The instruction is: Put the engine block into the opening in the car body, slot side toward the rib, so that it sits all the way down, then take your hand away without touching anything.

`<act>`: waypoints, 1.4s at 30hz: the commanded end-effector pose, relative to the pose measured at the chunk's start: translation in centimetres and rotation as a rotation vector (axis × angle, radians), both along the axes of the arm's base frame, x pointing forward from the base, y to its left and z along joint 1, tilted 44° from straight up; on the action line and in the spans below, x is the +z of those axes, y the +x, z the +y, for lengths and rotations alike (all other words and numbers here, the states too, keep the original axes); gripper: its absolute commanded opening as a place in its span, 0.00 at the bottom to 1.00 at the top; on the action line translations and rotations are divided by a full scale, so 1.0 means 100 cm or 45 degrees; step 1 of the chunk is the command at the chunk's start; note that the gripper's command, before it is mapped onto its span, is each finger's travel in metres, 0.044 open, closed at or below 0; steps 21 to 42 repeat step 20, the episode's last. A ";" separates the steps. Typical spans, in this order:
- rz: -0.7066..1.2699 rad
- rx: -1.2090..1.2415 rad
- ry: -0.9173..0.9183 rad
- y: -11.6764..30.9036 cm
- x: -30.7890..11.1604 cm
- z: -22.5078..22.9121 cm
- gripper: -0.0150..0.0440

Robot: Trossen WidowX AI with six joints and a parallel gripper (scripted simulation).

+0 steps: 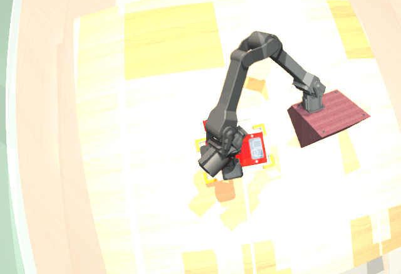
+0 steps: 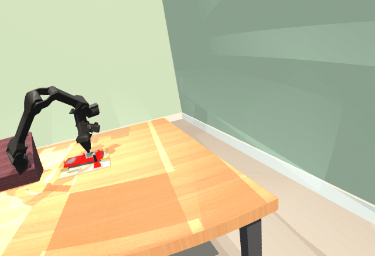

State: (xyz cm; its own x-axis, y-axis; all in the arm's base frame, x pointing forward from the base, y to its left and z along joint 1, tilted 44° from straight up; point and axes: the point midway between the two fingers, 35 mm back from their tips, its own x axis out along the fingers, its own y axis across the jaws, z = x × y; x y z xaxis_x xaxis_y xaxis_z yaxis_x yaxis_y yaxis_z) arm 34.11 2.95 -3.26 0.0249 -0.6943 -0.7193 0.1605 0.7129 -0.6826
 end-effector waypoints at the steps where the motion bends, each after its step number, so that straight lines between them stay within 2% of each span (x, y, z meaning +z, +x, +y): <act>1: -0.005 -0.005 0.008 0.000 0.001 0.001 0.51; 7: -0.005 -0.005 0.008 0.000 0.001 0.001 0.25; 42: -0.005 -0.005 0.008 0.000 0.001 0.001 0.25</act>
